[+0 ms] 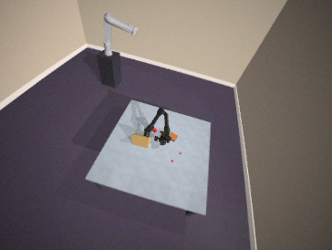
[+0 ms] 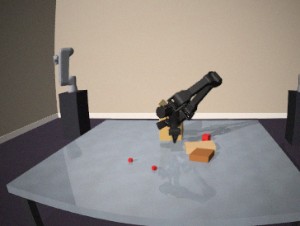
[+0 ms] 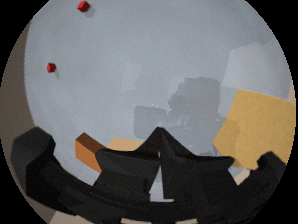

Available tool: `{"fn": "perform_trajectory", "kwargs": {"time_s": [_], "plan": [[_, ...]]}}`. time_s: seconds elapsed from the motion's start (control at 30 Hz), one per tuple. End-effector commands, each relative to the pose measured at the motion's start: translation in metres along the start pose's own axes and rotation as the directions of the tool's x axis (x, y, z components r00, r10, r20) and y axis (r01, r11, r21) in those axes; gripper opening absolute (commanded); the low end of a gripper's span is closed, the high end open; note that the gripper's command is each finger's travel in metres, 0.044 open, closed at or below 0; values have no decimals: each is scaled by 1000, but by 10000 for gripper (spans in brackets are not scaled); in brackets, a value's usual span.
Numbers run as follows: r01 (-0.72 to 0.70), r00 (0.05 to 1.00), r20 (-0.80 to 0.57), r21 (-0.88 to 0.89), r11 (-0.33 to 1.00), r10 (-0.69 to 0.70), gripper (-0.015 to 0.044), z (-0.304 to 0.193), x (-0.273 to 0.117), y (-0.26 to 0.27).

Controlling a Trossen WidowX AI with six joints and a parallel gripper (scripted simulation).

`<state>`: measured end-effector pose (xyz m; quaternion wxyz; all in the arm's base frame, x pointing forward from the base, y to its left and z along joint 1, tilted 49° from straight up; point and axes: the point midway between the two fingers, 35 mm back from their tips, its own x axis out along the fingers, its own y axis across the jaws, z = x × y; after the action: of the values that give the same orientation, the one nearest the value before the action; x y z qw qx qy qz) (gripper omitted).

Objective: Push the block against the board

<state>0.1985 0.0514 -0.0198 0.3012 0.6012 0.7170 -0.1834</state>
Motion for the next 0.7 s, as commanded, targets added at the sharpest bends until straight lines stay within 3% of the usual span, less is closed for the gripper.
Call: {"fn": "perform_trajectory", "kwargs": {"time_s": [0.0, 0.17, 0.67], "plan": [[-15, 1000, 11, -17, 1000, 15, 0, 1, -26, 3], [-15, 1000, 11, -40, 999, 15, 0, 0, -26, 3], [-7, 1000, 12, -524, 852, 15, 0, -4, -26, 9]]}}
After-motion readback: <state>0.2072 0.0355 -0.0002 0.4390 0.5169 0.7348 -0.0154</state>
